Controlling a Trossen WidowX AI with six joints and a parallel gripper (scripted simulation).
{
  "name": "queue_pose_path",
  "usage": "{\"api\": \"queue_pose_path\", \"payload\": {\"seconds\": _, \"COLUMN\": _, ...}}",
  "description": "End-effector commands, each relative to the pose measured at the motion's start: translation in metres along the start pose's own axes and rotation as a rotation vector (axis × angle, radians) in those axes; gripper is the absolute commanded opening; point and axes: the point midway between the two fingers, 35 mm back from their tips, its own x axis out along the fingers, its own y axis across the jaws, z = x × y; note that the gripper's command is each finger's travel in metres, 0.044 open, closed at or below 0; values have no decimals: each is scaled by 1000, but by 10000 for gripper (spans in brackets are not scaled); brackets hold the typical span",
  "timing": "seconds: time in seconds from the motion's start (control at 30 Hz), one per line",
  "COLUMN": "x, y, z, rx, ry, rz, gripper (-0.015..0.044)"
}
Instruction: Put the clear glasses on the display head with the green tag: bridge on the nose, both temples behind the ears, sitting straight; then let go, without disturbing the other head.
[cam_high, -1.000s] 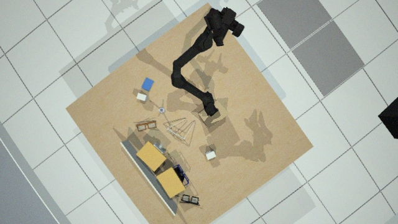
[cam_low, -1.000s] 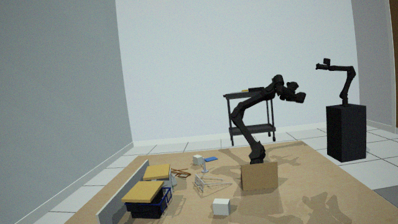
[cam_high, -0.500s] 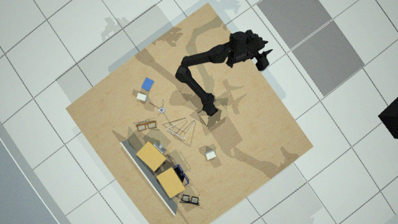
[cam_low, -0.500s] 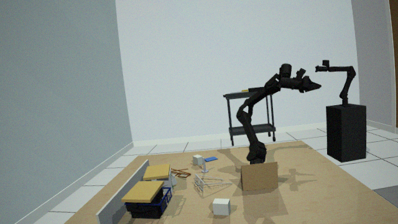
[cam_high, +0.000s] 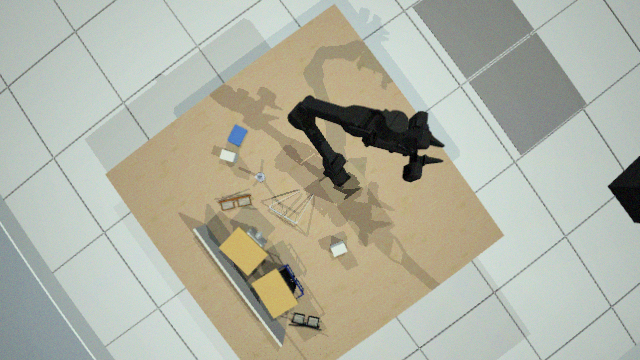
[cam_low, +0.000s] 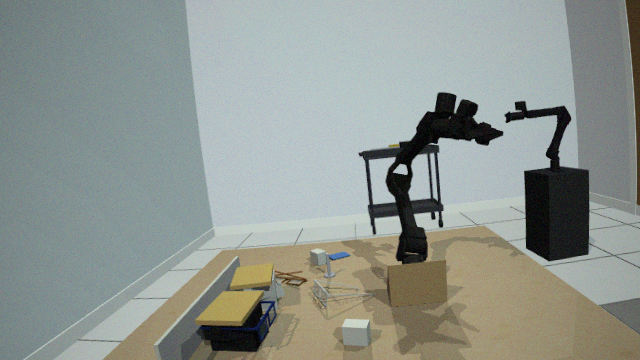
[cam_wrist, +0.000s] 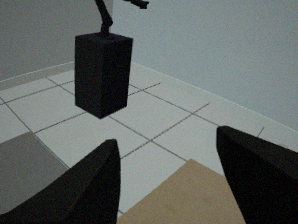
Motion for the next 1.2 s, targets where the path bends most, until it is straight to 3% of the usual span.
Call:
{"api": "queue_pose_path", "payload": {"seconds": 0.0, "x": -2, "y": -60, "z": -22, "rx": 21, "ry": 70, "rz": -158, "gripper": 200}}
{"api": "queue_pose_path", "payload": {"seconds": 0.33, "x": -53, "y": -208, "z": -107, "rx": 82, "ry": 359, "rz": -529, "gripper": 200}}
{"api": "queue_pose_path", "payload": {"seconds": 0.63, "x": -134, "y": -287, "z": -218, "rx": 170, "ry": 745, "rz": -670, "gripper": 200}}
{"api": "queue_pose_path", "payload": {"seconds": 0.9, "x": -217, "y": -299, "z": -329, "rx": 285, "ry": 1119, "rz": -577, "gripper": 200}}
{"api": "queue_pose_path", "payload": {"seconds": 1.17, "x": -293, "y": -256, "z": -434, "rx": 409, "ry": 1412, "rz": -233, "gripper": 200}}
